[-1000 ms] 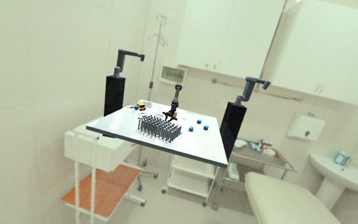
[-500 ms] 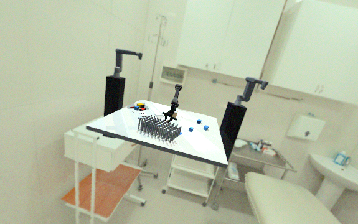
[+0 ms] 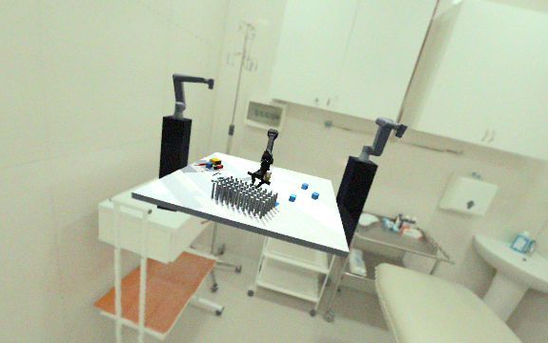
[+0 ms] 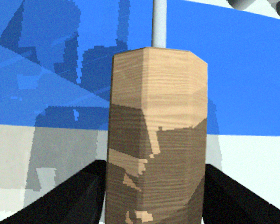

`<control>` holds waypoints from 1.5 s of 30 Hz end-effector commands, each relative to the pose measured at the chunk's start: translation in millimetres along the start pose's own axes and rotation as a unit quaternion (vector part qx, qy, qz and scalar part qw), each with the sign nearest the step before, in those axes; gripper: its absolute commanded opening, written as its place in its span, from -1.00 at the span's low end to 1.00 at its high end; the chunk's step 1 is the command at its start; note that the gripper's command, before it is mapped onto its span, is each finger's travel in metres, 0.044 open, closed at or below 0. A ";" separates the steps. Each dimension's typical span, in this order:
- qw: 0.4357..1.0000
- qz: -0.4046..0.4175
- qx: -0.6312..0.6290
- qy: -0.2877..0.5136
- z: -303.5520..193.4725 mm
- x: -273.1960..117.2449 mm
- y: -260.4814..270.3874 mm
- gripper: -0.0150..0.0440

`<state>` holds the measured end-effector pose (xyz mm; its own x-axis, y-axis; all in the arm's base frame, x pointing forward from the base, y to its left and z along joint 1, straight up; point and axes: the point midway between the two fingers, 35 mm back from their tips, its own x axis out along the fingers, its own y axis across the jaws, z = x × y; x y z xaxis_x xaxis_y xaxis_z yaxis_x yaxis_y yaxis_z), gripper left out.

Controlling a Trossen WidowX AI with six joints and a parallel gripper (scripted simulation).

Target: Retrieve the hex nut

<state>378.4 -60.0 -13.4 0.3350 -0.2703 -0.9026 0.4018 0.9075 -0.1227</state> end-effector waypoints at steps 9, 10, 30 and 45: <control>1.000 0.003 0.000 -0.005 11.2 1.2 0.1 -0.49; 1.000 0.003 0.000 -0.005 11.7 1.6 0.1 -0.49; 1.000 0.003 0.000 -0.006 11.2 9.2 1.0 -0.49; 1.000 0.003 0.000 -0.005 5.8 18.6 2.6 -0.49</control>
<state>389.2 -65.2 -28.5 0.3376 -0.2706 -0.9016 0.4023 0.9074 -0.1217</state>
